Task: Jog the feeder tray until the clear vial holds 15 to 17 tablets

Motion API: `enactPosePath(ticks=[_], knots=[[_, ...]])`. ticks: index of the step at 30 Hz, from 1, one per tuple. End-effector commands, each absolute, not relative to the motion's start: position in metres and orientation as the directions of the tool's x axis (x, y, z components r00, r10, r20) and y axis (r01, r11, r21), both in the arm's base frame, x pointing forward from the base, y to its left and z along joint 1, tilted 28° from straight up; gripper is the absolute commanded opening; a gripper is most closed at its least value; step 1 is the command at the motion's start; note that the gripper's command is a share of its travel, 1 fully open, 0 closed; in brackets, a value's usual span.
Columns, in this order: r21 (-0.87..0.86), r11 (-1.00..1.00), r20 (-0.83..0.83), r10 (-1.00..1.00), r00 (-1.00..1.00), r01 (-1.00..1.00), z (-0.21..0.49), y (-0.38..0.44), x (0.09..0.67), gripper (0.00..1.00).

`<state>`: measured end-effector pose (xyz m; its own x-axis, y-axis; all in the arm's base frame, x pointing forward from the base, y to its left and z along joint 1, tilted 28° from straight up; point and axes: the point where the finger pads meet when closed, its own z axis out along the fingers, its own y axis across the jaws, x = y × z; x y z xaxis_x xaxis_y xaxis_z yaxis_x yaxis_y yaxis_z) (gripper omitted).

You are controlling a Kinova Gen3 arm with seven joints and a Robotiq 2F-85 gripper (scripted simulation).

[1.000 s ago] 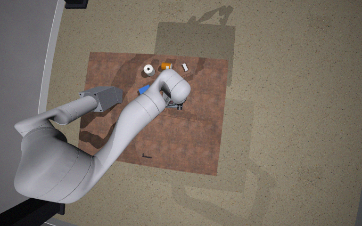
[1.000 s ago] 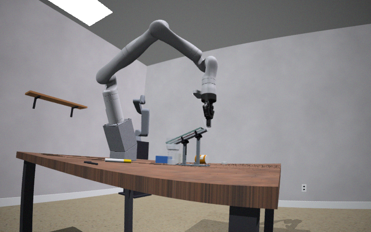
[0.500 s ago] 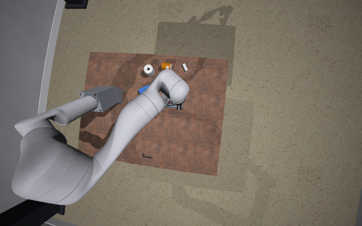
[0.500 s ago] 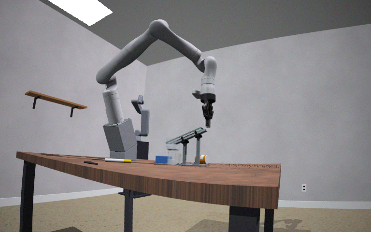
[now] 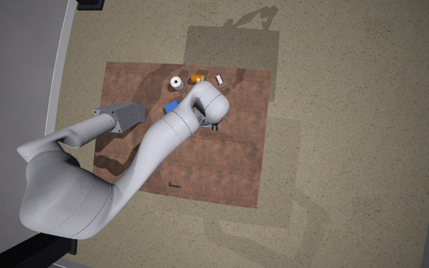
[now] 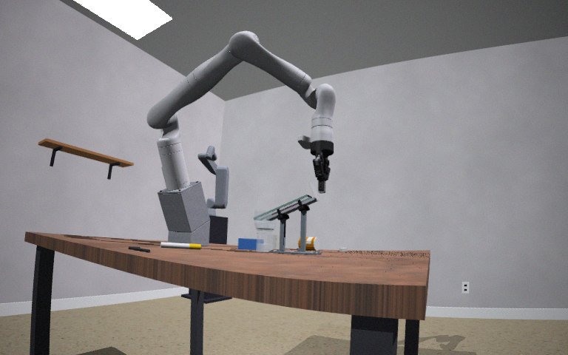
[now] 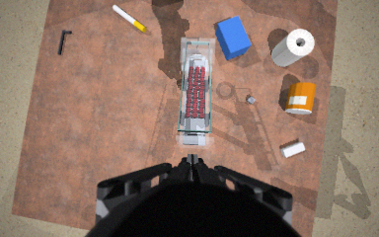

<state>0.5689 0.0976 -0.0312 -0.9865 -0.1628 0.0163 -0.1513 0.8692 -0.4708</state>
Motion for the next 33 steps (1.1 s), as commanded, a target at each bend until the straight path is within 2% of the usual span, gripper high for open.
enactPosePath(ticks=[1,33], knots=[[-0.469,0.871,0.011,-0.162,-0.987,-0.148,-0.03,0.101,0.575,0.0],[-0.469,0.871,0.011,-0.162,-0.987,-0.148,-0.037,0.094,0.555,0.0]])
